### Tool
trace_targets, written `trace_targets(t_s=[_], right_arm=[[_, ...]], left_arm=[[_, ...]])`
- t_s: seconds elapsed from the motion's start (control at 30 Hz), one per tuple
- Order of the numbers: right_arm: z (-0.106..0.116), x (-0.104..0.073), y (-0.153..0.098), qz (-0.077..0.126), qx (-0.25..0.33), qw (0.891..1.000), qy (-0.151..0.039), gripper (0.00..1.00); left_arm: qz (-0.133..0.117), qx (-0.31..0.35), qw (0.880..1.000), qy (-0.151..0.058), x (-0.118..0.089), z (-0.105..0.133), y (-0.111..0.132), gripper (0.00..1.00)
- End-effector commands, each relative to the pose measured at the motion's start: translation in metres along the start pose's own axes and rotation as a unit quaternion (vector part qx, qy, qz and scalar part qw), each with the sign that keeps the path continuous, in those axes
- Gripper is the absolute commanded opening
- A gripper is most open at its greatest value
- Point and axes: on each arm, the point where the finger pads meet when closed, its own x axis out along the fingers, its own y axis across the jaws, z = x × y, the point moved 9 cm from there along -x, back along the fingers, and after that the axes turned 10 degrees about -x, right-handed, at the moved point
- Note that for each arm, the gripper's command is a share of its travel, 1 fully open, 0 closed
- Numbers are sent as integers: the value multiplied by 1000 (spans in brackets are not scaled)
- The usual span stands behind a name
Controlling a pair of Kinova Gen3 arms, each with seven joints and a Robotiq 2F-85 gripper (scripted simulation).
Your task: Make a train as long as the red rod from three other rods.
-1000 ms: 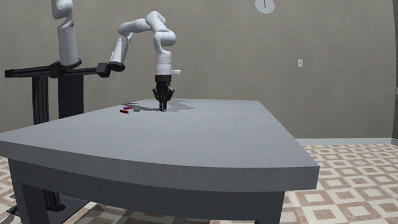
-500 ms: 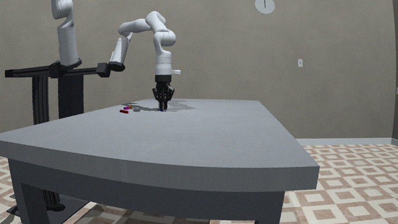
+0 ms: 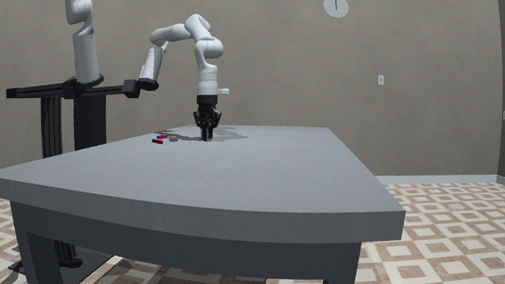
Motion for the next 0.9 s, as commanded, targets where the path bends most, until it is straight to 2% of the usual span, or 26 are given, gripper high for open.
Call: trace_targets(t_s=[0.0, 0.13, 0.27, 0.33, 0.67, 0.87], right_arm=[[0, -1, 0, 0, 0, 1000, -1, 1000], [0, -1, 0, 0, 0, 1000, -1, 1000], [0, -1, 0, 0, 0, 1000, -1, 1000], [0, -1, 0, 0, 0, 1000, -1, 1000], [0, -1, 0, 0, 0, 1000, -1, 1000], [0, -1, 0, 0, 0, 1000, -1, 1000]], left_arm=[[1, 0, 1000, 0, -3, 0, 1, 317], [1, 0, 1000, 0, -11, 0, 1, 317], [1, 0, 1000, 0, -27, 0, 1, 317], [1, 0, 1000, 0, -27, 0, 1, 317], [1, 0, 1000, 0, -79, 0, 1, 317], [1, 0, 1000, 0, -90, 0, 1, 317]])
